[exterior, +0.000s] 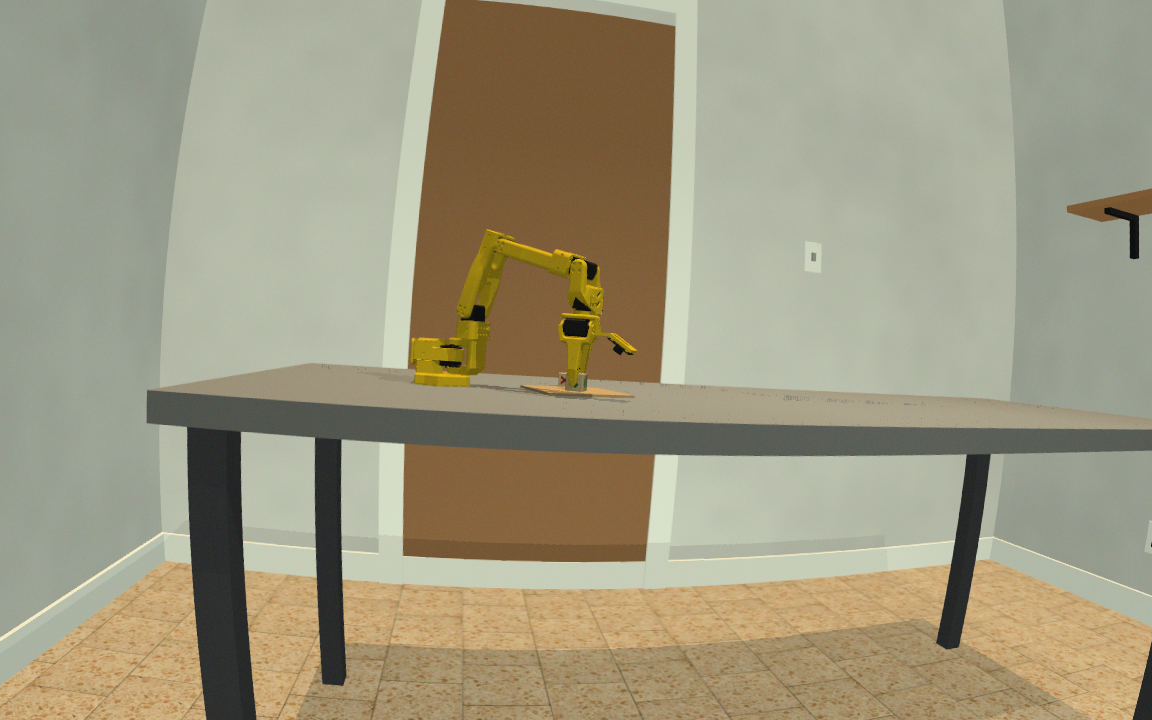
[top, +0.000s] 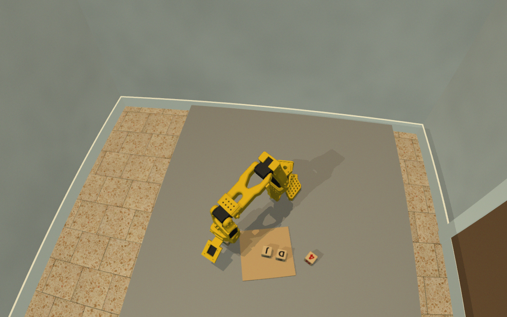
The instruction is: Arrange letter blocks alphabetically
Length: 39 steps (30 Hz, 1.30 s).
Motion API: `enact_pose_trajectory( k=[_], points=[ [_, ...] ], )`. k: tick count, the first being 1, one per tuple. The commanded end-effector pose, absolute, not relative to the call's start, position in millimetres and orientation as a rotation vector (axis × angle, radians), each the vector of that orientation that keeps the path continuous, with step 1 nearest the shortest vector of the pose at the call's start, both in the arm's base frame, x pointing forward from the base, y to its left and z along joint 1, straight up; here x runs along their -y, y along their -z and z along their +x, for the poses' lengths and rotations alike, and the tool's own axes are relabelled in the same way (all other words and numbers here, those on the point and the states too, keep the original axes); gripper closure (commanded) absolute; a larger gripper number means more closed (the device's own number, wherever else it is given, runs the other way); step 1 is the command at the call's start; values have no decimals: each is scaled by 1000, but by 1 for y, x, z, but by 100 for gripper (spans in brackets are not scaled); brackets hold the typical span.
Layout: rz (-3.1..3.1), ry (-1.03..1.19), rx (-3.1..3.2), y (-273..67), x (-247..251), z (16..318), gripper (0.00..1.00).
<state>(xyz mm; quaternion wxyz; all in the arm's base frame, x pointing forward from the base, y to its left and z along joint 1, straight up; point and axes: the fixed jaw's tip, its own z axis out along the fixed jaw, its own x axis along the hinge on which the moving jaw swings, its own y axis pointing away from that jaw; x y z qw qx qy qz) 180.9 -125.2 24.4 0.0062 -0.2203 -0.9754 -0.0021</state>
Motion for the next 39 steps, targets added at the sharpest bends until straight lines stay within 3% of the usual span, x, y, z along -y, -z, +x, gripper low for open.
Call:
enact_pose_trajectory(
  k=[1, 14, 39],
  points=[
    [-704, -39, 3118, -50, 132, 189, 100],
    [-704, -39, 3118, -74, 130, 187, 100],
    [-636, -42, 3132, -75, 131, 185, 100]
  ],
)
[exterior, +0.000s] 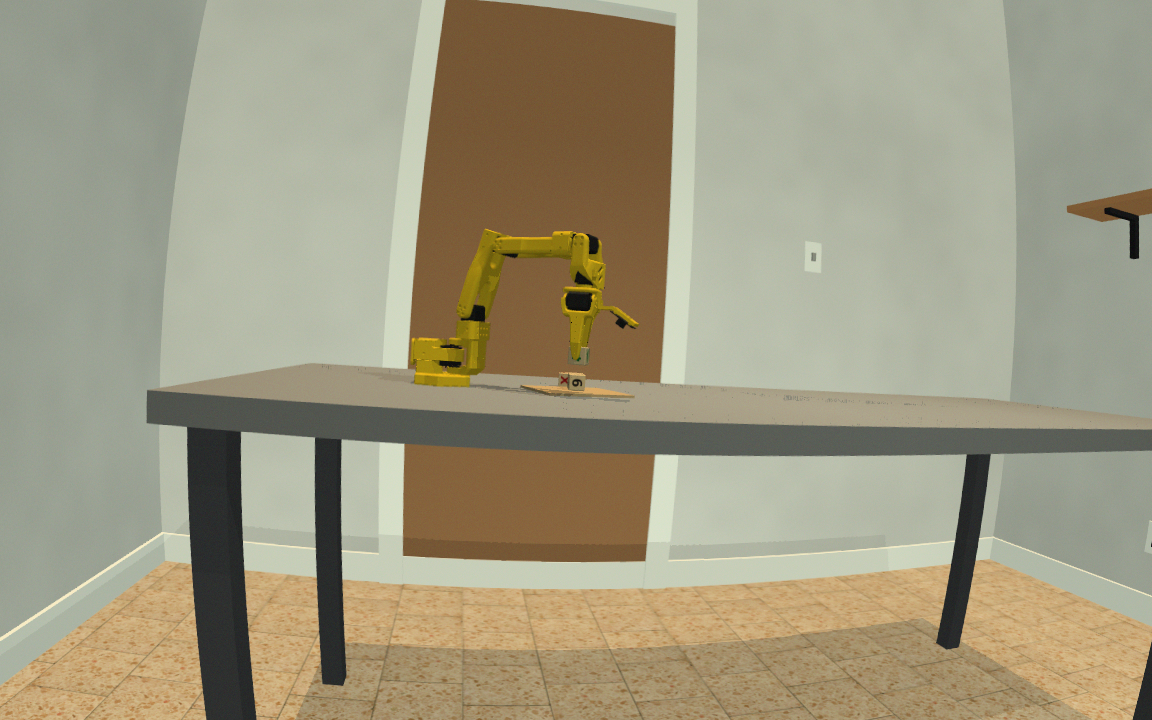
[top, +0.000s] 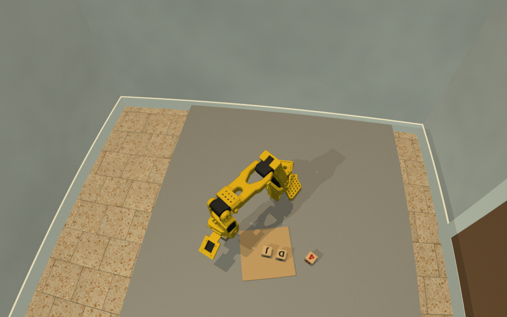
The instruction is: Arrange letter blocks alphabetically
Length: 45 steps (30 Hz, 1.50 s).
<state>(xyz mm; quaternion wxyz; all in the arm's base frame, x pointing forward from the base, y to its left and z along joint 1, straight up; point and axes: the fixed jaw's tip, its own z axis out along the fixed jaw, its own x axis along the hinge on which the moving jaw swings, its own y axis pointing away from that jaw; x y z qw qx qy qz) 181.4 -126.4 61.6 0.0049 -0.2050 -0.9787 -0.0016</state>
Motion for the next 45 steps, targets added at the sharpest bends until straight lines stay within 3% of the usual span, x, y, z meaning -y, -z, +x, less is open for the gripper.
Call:
enact_pose_trajectory(
  k=[1, 19, 45],
  points=[
    [-624, -42, 3134, -75, 131, 185, 100],
    [-259, -56, 3180, -74, 137, 176, 100],
    [851, -85, 3052, -71, 156, 146, 100]
  ],
)
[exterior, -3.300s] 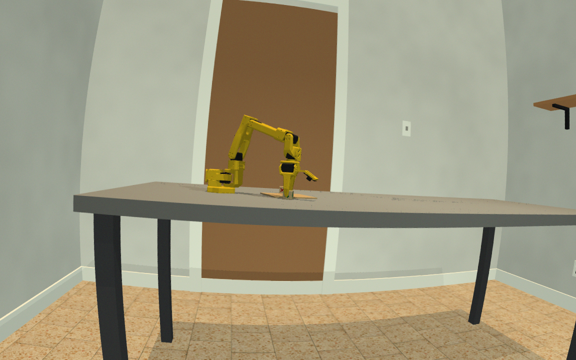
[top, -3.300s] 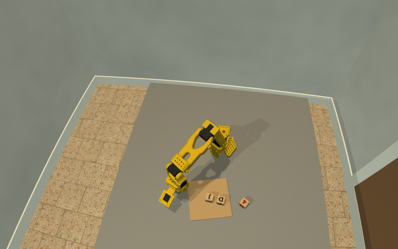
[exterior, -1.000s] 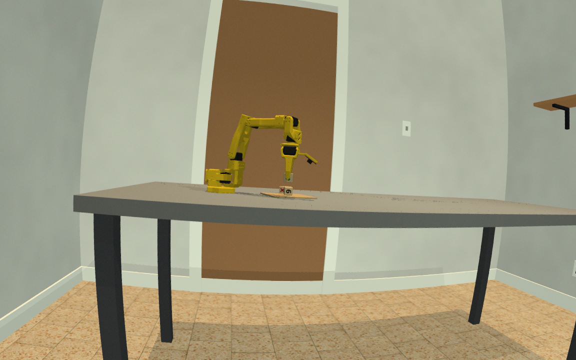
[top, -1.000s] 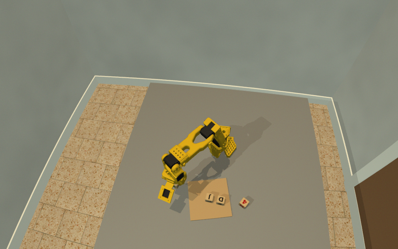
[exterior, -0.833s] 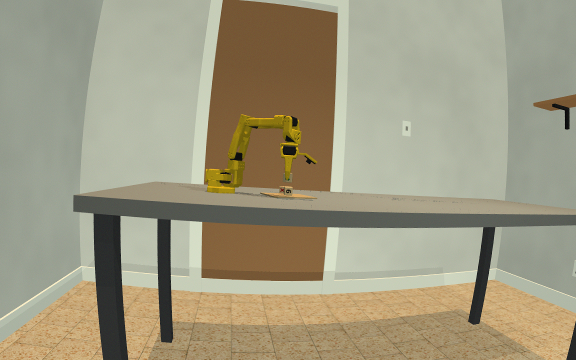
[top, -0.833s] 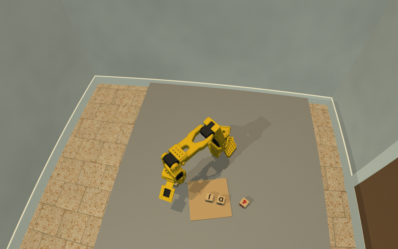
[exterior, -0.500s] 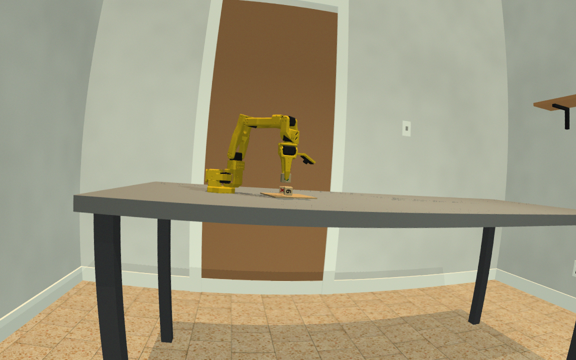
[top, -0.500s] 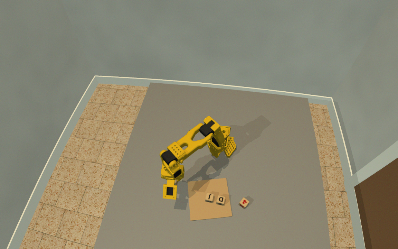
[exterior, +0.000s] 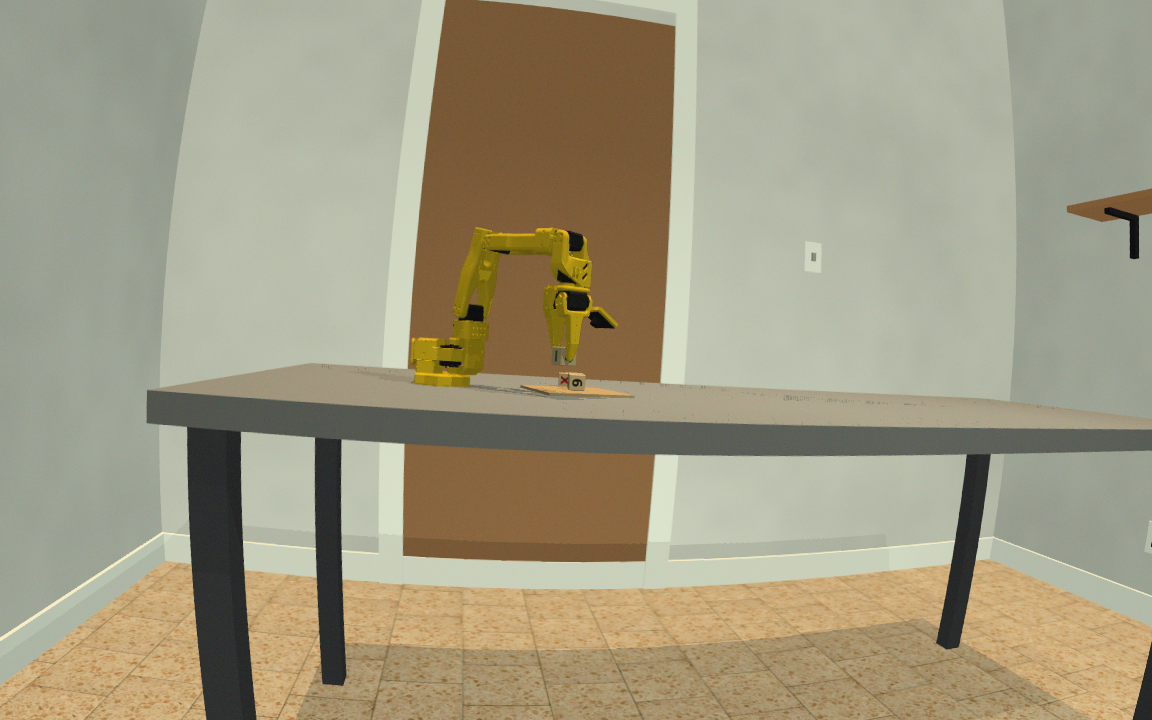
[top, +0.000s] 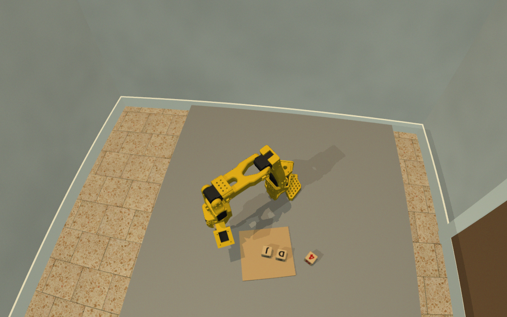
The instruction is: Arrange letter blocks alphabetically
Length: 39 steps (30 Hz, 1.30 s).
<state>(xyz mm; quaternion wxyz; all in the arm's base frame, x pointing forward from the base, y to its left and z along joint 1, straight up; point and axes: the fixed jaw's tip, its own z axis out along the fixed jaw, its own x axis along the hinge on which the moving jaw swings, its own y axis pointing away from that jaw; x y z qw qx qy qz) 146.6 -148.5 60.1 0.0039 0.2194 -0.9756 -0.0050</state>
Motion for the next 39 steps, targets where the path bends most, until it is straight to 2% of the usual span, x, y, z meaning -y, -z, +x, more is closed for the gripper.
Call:
enact_pose_trajectory(
  k=[1, 19, 39],
  points=[
    [905, -86, 3035, -71, 157, 145, 100],
    [1733, -95, 2622, -69, 172, 120, 100],
    [2341, -90, 2065, -67, 184, 100, 100]
  ],
)
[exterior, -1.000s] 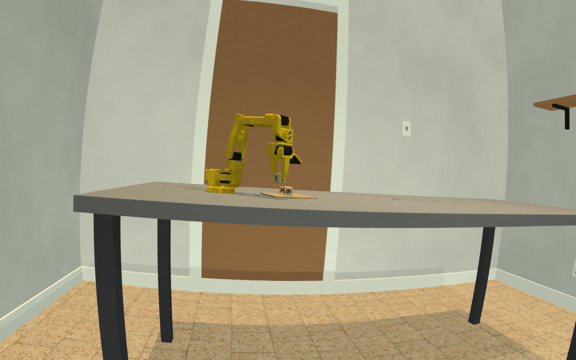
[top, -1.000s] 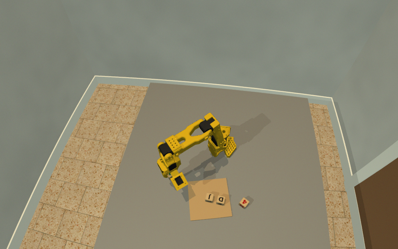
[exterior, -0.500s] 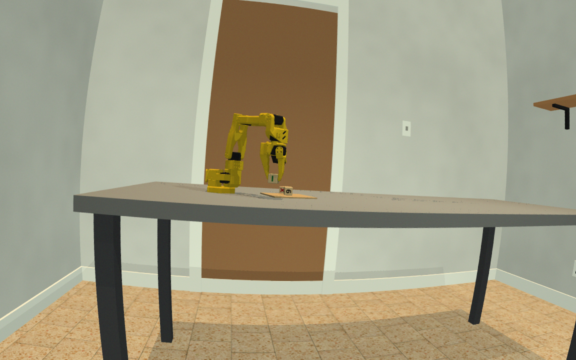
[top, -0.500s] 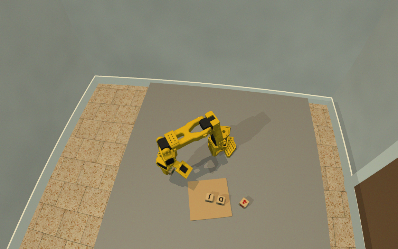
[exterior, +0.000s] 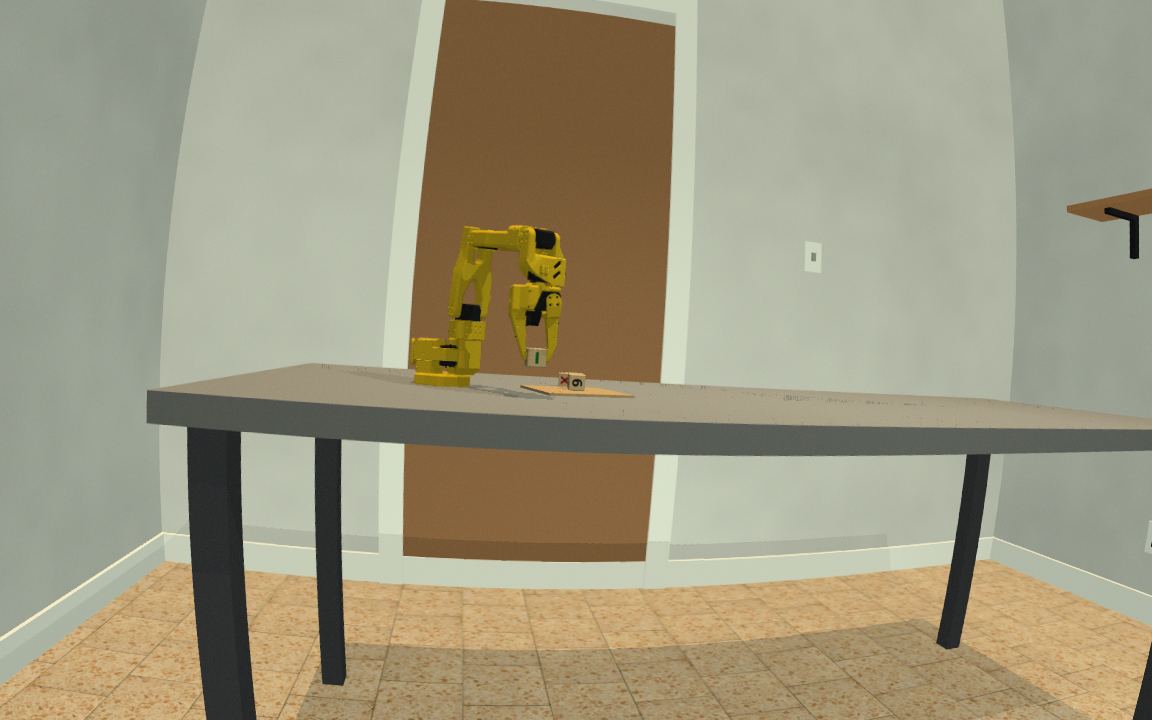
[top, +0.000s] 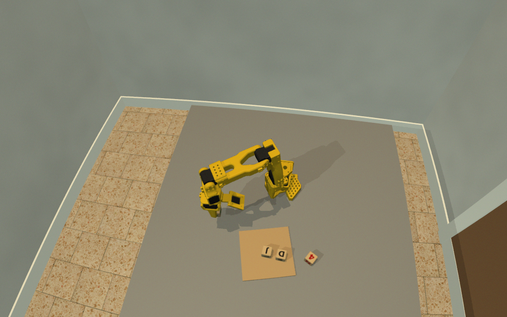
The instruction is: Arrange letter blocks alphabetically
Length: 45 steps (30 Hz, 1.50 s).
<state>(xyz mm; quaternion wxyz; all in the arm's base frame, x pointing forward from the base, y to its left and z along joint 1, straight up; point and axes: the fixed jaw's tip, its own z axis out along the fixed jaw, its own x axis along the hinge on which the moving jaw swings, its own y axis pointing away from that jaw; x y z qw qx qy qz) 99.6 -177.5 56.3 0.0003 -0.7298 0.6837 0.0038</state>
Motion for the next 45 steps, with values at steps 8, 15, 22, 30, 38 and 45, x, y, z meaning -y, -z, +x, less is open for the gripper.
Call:
enact_pose_trajectory(
  k=[8, 15, 22, 30, 38, 45],
  points=[
    [-2578, 86, -1839, -66, 188, 93, 100],
    [-2689, 82, -1682, -65, 191, 88, 100],
    [-2766, 79, -1559, -65, 192, 85, 100],
    [-2825, 76, -1454, -65, 193, 83, 100],
    [-2846, 75, -1416, -65, 194, 82, 100],
    [-2853, 75, -1402, -65, 194, 81, 100]
  ],
)
